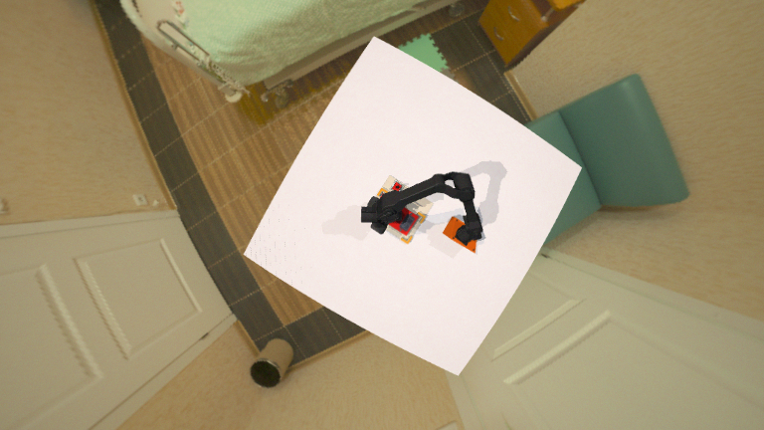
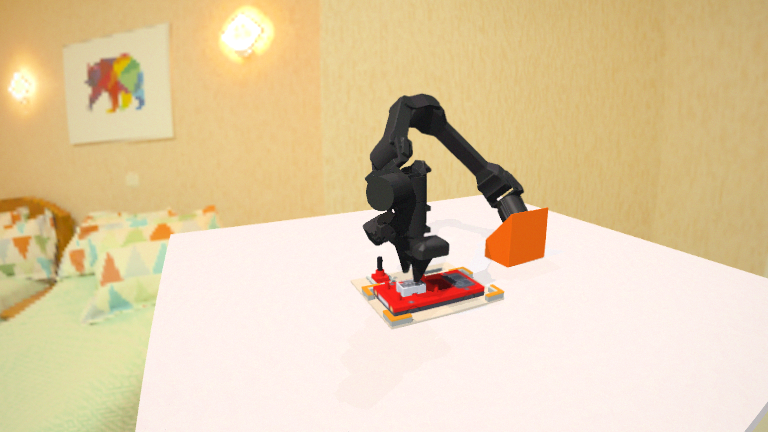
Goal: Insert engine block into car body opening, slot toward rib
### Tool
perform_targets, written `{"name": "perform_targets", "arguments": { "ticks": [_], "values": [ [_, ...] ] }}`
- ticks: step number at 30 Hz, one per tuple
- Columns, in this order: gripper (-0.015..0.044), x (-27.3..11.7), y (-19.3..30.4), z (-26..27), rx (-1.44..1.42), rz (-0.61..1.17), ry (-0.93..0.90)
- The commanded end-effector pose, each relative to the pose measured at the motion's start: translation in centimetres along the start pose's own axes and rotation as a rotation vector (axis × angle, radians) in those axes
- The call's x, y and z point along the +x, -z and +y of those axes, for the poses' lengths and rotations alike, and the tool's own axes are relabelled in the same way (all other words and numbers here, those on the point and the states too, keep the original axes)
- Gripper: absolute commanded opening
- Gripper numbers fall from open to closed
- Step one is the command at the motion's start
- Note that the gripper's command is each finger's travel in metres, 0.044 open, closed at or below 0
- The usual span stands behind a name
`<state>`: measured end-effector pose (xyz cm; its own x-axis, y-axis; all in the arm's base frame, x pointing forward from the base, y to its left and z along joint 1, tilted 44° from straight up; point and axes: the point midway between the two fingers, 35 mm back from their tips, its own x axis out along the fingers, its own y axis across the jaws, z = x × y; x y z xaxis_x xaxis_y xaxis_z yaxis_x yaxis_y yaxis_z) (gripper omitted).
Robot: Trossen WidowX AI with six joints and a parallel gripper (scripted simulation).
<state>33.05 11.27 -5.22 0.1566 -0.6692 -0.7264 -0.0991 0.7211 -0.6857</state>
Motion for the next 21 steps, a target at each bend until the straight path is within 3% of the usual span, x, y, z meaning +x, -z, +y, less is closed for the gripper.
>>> {"name": "perform_targets", "arguments": {
  "ticks": [1,6,21],
  "values": [
    [0.0125,-0.06,-0.01,0.02,0.004,0.001,-0.003],
    [0.0,-0.06,-0.01,0.02,0.004,0.001,-0.003],
    [0.0,-0.06,-0.01,0.02,0.004,0.001,-0.003]
  ]
}}
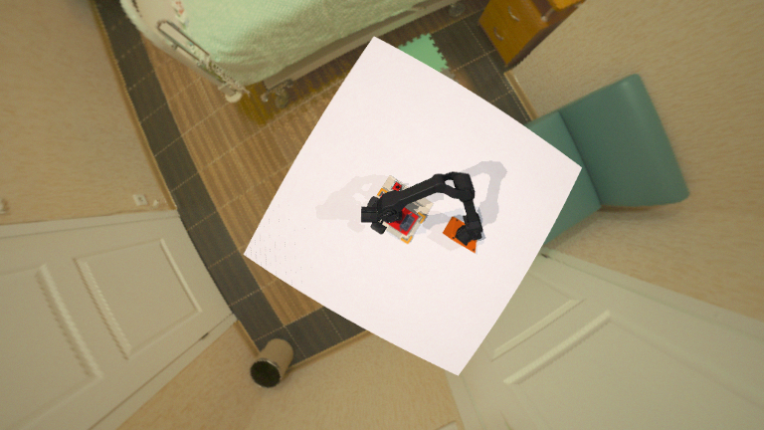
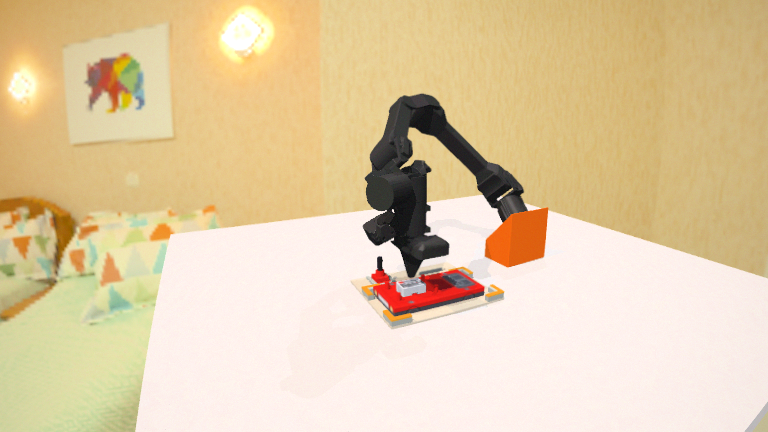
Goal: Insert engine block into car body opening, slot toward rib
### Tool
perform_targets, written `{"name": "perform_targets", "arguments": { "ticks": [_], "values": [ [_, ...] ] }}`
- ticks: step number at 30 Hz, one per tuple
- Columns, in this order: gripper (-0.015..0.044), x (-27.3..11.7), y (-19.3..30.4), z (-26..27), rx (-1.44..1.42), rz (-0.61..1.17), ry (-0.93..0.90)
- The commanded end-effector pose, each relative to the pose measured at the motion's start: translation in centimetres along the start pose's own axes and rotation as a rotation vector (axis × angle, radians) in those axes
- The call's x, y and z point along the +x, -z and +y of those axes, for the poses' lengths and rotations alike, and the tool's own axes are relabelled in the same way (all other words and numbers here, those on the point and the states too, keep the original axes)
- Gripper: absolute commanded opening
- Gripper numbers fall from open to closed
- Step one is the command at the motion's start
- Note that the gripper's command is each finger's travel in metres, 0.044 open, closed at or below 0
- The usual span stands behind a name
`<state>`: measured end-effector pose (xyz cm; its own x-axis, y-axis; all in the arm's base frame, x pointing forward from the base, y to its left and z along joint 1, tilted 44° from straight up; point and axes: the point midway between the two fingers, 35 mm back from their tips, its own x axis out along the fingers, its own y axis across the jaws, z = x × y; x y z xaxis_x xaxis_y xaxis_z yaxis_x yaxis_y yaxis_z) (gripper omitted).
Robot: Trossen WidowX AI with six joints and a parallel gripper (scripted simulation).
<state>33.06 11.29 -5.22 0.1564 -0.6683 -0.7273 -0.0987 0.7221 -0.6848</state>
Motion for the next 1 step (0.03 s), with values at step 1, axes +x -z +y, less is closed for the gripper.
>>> {"name": "perform_targets", "arguments": {
  "ticks": [1],
  "values": [
    [0.0,-0.04,0.0,0.01,0.004,0.001,-0.002]
  ]
}}
